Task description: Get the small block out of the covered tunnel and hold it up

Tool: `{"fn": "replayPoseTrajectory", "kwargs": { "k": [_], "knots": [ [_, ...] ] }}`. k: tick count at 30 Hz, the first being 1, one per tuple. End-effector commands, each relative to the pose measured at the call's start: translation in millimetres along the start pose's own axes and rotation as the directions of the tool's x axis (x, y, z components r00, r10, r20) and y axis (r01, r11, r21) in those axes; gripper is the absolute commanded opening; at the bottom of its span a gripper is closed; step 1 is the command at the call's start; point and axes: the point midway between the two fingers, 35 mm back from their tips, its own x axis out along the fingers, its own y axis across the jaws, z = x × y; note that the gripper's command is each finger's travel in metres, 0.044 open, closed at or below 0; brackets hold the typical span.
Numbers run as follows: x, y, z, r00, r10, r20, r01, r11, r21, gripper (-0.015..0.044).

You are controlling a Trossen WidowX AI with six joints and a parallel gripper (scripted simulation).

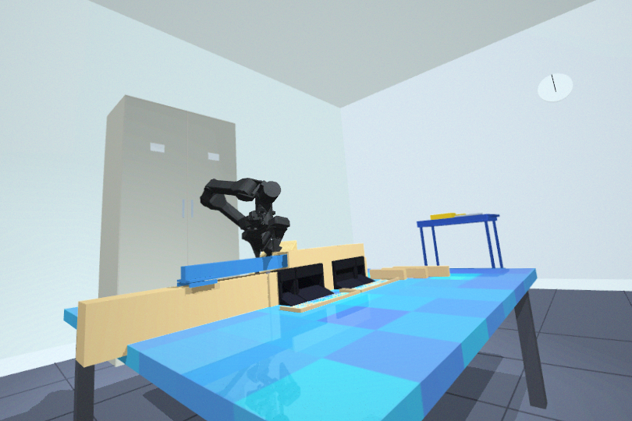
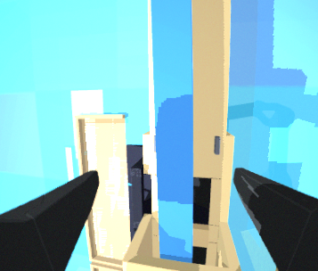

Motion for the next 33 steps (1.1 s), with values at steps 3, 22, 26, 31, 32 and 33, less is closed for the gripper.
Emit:
{"fn": "replayPoseTrajectory", "kwargs": {
  "k": [3, 22, 26, 31, 32, 33],
  "knots": [
    [-5, -3, -21, 1.000, -0.010, 0.009, 0.010, 1.000, -0.011, 0.0440],
    [20, -7, -26, 1.000, -0.010, 0.007, 0.010, 1.000, -0.010, 0.0440],
    [26, -9, -27, 1.000, -0.010, 0.009, 0.010, 1.000, -0.010, 0.0440],
    [27, -8, -25, 1.000, -0.008, 0.013, 0.008, 1.000, -0.002, 0.0414],
    [27, -8, -25, 1.000, -0.008, 0.013, 0.008, 1.000, -0.002, 0.0387],
    [27, -8, -25, 1.000, -0.008, 0.013, 0.008, 1.000, -0.002, 0.0361]
  ]
}}
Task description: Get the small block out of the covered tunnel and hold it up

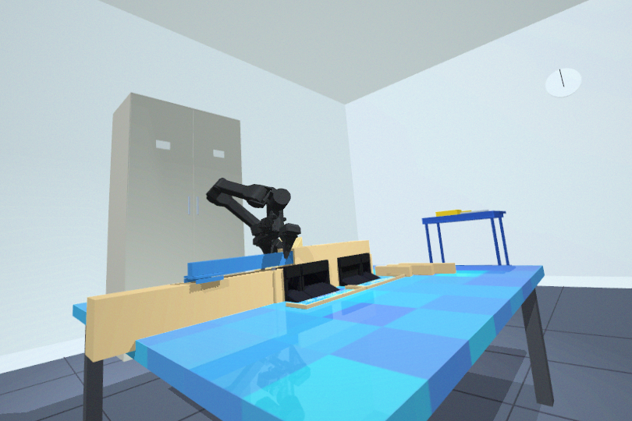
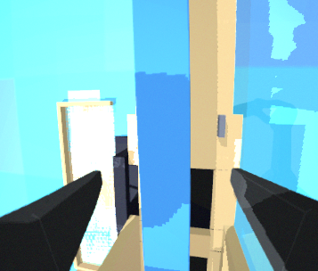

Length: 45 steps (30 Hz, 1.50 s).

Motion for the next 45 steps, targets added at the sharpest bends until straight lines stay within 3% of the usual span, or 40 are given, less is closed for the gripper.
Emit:
{"fn": "replayPoseTrajectory", "kwargs": {
  "k": [1, 12, 16, 45],
  "knots": [
    [0, 0, 0, 1.000, 0.000, 0.001, 0.000, 1.000, 0.003, 0.0335],
    [0, 0, 0, 1.000, 0.000, 0.001, 0.000, 1.000, 0.003, 0.0046],
    [0, 0, 1, 1.000, 0.000, 0.000, 0.000, 1.000, 0.003, 0.0000],
    [16, -3, 60, 1.000, 0.001, 0.002, -0.001, 1.000, -0.003, 0.0000]
  ]
}}
